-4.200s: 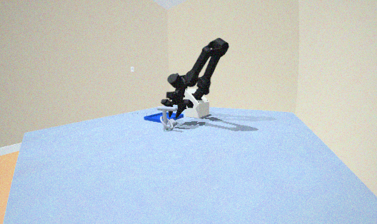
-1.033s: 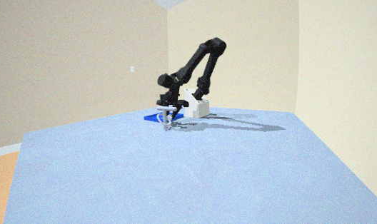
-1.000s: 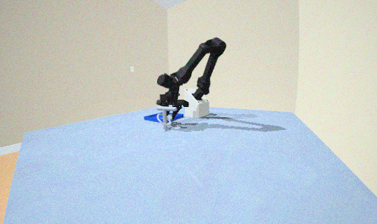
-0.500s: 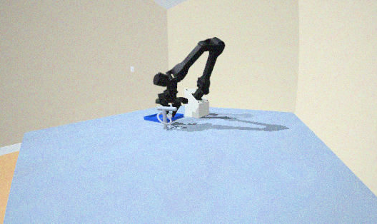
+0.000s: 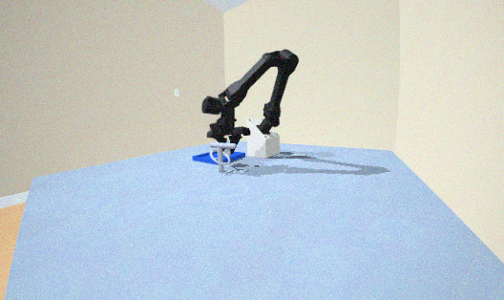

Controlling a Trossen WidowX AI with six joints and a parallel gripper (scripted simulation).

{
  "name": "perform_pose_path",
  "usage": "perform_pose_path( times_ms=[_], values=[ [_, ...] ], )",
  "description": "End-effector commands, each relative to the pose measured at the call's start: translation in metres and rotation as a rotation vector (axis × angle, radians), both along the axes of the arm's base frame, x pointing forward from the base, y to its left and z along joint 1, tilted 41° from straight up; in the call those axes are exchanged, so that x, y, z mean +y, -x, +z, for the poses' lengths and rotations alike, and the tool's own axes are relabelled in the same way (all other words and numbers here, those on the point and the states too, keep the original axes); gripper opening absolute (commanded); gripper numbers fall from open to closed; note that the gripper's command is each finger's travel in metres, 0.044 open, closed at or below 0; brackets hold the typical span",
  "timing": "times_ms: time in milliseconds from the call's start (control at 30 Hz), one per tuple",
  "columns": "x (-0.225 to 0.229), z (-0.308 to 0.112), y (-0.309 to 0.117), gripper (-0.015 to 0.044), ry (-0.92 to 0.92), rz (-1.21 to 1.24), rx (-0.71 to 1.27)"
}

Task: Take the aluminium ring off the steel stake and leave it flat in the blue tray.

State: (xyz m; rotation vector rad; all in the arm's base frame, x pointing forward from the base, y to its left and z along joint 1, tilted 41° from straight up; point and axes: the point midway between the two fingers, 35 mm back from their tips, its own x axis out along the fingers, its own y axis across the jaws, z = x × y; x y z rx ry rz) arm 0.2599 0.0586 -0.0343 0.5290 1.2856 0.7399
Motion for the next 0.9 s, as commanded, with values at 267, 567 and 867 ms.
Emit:
perform_pose_path(
  times_ms=[267, 567, 867],
  values=[
    [-0.010, 0.000, -0.005, 0.0000, -0.052, 0.003, 0.004],
    [-0.016, 0.000, -0.007, 0.0000, -0.084, 0.007, 0.013],
    [-0.021, 0.000, -0.007, 0.0000, -0.086, -0.007, 0.002]
  ],
)
